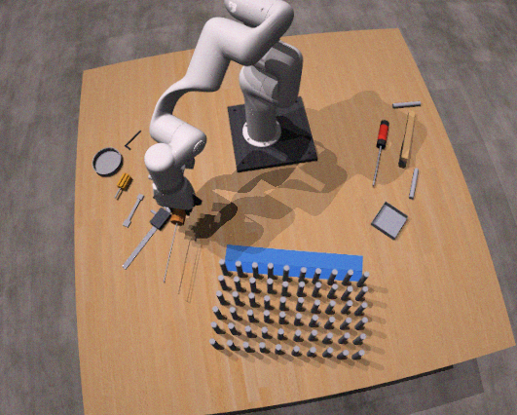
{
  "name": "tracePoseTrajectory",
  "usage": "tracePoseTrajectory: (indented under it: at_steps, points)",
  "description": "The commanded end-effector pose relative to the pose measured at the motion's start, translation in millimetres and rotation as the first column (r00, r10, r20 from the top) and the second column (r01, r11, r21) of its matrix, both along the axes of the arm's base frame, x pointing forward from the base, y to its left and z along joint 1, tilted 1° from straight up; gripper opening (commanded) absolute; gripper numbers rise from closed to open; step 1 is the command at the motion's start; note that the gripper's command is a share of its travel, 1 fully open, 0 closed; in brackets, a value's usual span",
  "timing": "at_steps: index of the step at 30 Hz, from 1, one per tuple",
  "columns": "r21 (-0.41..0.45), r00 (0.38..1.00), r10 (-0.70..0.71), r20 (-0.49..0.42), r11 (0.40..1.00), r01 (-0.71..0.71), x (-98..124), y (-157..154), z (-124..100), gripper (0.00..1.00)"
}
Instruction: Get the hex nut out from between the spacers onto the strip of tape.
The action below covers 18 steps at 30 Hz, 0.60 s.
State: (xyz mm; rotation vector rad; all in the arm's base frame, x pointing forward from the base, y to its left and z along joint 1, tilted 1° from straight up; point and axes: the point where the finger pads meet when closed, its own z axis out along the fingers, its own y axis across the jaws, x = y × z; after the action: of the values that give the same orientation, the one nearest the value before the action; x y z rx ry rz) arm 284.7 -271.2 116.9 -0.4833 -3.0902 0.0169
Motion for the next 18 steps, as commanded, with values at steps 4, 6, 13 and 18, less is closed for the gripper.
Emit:
tracePoseTrajectory:
  at_steps: [4,6,13,18]
  points:
    - [-0.002,1.000,0.000,0.002,1.000,0.000,1,0,20,0.00]
    - [-0.002,1.000,0.000,0.002,1.000,0.000,1,0,26,0.00]
    - [-0.002,1.000,0.000,0.002,1.000,0.000,1,0,39,0.00]
    - [-0.002,1.000,0.000,0.002,1.000,0.000,1,0,42,0.00]
